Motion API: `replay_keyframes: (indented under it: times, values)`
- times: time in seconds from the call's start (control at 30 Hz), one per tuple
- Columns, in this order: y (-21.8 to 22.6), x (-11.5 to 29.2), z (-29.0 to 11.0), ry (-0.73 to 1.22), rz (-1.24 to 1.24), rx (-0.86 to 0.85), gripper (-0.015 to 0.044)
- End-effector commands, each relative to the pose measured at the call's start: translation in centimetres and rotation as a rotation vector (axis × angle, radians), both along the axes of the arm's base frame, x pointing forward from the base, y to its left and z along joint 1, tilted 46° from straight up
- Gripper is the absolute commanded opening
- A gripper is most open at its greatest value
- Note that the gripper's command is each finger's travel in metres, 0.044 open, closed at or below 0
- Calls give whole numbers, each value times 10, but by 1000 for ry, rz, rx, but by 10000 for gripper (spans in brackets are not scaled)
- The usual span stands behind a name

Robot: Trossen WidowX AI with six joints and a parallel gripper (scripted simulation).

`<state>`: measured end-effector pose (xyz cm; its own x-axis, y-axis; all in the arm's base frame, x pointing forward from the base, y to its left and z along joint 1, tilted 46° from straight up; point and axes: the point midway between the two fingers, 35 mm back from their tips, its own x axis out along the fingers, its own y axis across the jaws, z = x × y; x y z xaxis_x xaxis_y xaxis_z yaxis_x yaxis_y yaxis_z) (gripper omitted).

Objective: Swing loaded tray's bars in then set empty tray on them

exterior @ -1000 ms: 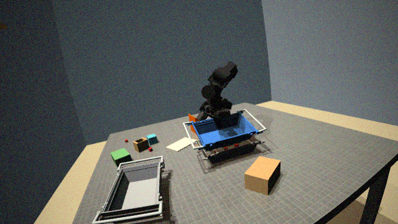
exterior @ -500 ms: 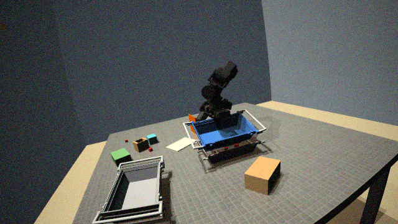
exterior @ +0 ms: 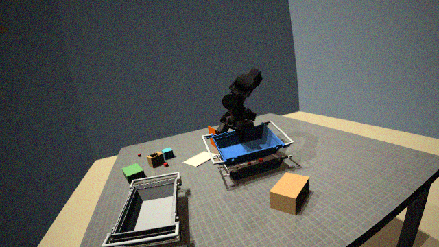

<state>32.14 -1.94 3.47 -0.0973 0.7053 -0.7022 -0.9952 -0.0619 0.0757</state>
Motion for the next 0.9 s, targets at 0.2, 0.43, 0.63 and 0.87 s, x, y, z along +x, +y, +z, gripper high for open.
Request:
replay_keyframes:
  times: [0.2, 0.43, 0.63, 0.87]
  values:
    - [6, -4, -1, 16, 16, 4, 0]
    - [6, -4, -1, 16, 16, 4, 0]
    - [6, -4, -1, 16, 16, 4, 0]
    - [7, -5, -2, 10, 10, 3, 0]
